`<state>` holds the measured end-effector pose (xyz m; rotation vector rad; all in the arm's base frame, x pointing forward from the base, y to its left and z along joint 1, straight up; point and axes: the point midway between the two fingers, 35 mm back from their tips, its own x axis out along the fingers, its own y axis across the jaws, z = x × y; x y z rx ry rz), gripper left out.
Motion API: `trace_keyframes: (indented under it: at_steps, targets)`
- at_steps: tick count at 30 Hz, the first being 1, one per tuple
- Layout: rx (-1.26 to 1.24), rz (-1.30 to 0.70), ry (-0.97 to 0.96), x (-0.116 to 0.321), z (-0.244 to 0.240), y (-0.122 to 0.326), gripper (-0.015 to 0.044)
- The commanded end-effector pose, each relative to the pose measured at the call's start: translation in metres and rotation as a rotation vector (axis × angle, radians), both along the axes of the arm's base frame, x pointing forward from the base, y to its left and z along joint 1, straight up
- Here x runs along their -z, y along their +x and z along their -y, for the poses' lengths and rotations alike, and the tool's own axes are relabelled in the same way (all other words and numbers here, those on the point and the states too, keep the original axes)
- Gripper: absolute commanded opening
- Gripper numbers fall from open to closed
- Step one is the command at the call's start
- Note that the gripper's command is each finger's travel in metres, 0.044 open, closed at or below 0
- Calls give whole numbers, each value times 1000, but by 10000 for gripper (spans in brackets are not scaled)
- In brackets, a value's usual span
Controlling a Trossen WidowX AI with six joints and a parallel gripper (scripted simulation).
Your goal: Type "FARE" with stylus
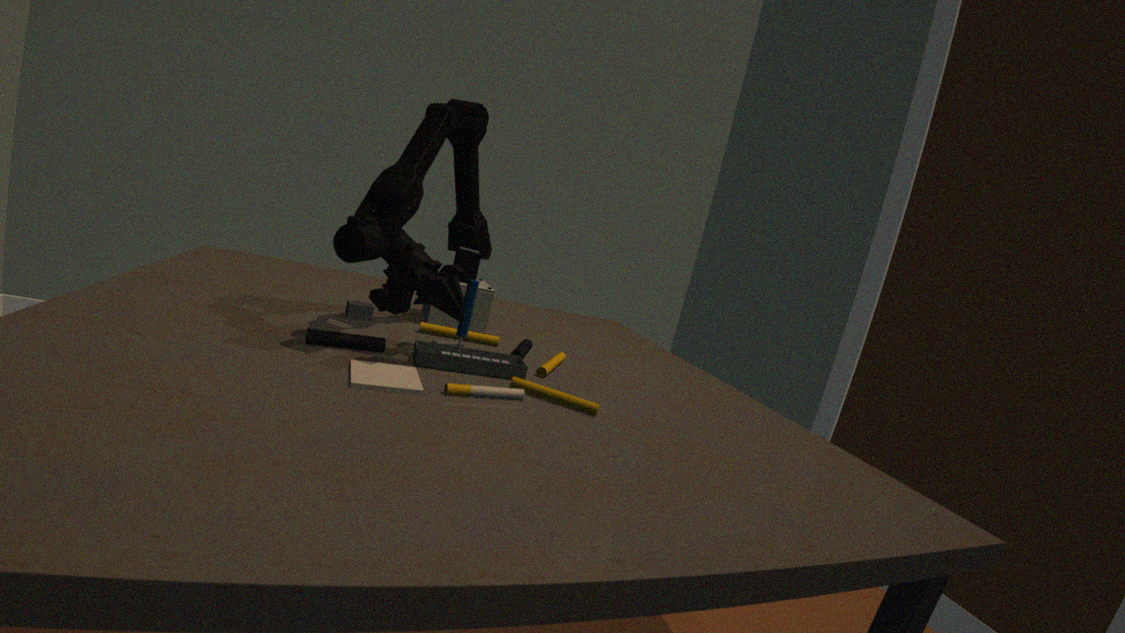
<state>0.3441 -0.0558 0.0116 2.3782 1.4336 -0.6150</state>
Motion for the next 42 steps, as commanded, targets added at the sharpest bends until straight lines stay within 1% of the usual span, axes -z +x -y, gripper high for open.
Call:
trace_keyframes:
  at_steps: [1,42]
  targets:
    - [3,-7,9,3,-1,-1,81]
    - [3,-7,9,18,-1,-1,81]
